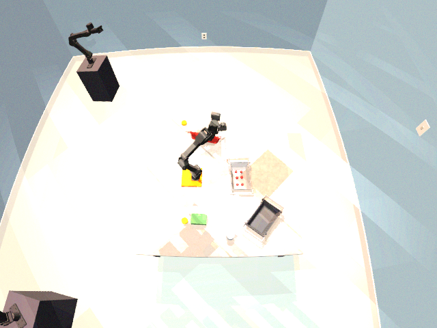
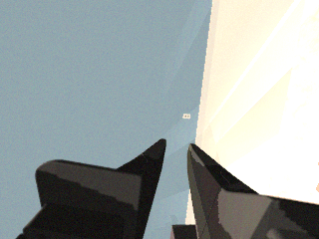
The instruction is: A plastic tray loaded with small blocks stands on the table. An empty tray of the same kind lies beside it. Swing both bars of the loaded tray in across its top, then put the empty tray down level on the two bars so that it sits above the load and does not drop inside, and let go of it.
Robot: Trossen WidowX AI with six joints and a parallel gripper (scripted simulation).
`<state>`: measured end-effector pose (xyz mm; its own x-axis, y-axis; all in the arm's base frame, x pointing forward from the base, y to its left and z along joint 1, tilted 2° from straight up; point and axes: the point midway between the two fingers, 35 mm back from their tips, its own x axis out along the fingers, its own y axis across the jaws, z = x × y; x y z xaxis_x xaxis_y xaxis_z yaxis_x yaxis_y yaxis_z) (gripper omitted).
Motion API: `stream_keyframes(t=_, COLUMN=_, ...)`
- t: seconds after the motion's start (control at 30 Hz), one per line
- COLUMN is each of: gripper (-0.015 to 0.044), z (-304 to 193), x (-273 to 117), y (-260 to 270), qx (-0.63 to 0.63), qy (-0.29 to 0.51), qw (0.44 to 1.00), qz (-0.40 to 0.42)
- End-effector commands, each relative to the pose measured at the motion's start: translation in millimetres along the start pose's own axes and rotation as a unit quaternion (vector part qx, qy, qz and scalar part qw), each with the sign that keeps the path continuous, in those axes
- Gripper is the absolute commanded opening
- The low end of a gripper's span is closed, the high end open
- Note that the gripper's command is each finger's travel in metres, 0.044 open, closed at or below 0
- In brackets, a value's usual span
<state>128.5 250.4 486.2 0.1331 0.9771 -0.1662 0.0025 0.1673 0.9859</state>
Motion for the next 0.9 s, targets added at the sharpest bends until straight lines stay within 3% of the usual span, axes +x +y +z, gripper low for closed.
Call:
stream_keyframes(t=0.0, gripper=0.0087, z=38.3, x=9.7, y=-18.6, qx=0.068, qy=-0.053, qw=0.996, qz=-0.034)
stream_keyframes(t=0.2, gripper=0.0087, z=117.7, x=7.5, y=-65.2, qx=0.197, qy=-0.17, qw=0.962, qz=-0.085)
stream_keyframes(t=0.63, gripper=0.0087, z=210.3, x=-28.1, y=-133.5, qx=0.354, qy=-0.312, qw=0.873, qz=-0.123)
stream_keyframes(t=0.87, gripper=0.0087, z=273.5, x=-85.0, y=-213.6, qx=0.541, qy=-0.446, qw=0.7, qz=-0.134)
